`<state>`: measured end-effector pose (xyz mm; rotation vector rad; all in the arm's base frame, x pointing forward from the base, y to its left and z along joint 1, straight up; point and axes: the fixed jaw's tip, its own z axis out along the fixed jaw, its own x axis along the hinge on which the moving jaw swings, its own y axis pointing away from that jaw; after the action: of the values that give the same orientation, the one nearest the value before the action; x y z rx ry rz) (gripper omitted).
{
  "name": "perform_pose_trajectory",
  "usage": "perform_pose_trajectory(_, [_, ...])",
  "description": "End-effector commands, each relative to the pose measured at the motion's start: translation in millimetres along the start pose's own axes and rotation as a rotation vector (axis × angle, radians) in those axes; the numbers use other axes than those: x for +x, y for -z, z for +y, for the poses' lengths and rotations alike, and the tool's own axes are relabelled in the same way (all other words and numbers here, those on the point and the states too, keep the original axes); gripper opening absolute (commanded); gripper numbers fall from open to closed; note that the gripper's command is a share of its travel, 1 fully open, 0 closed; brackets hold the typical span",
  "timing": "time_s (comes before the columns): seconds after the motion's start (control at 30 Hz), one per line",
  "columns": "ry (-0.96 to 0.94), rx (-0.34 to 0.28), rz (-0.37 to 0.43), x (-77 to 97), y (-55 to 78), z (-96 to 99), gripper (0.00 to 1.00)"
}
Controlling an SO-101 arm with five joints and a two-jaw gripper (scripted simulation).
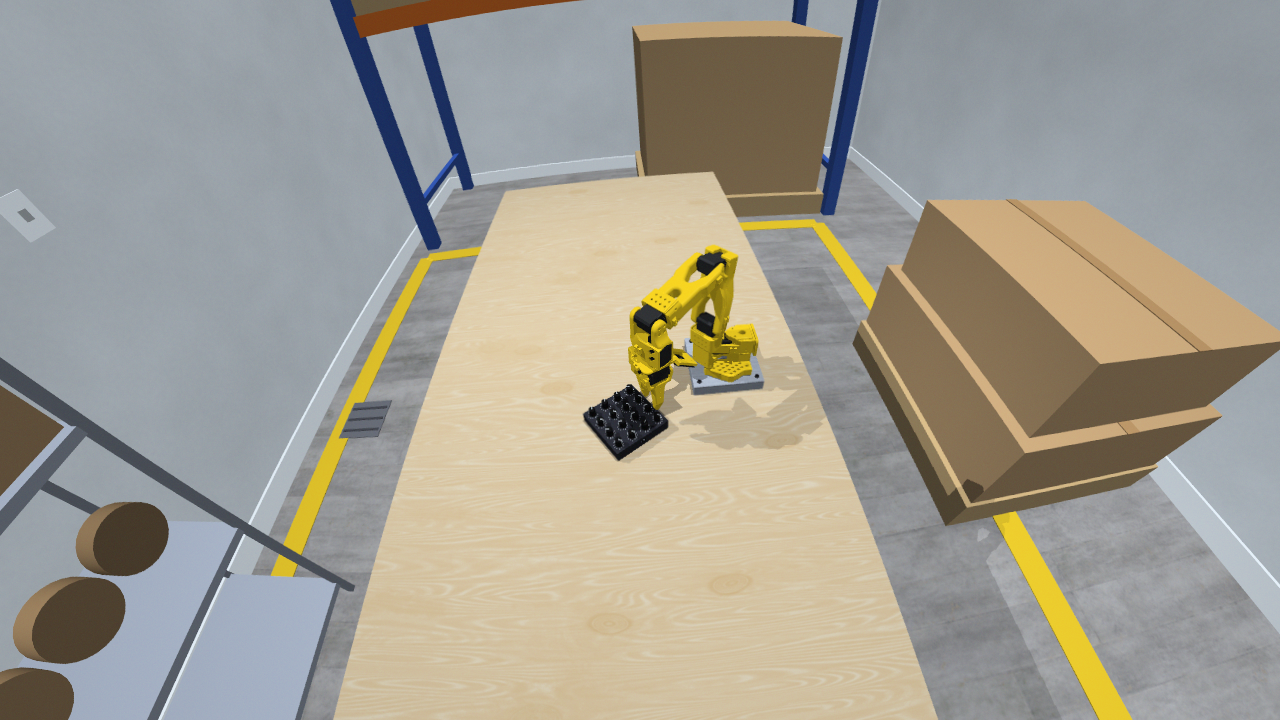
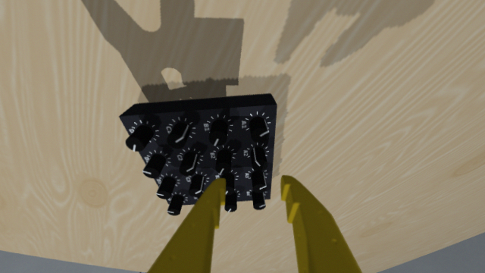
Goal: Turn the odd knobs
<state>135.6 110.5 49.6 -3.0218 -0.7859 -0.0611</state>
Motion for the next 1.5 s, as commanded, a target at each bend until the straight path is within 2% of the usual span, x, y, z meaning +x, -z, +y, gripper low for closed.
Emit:
perform_pose_trajectory(0.0, [0.149,-0.005,-0.044,-5.6,-4.9,-0.9,0.15])
perform_pose_trajectory(0.1, [0.183,-0.004,-0.044,-5.4,-4.9,-1.2,0.15])
perform_pose_trajectory(0.6, [0.595,0.005,-0.045,-3.2,-5.1,-5.6,0.12])
perform_pose_trajectory(1.1, [0.806,0.010,-0.045,-2.3,-5.1,-8.2,0.10])
perform_pose_trajectory(1.47, [0.876,0.011,-0.045,-2.1,-5.1,-9.2,0.10])
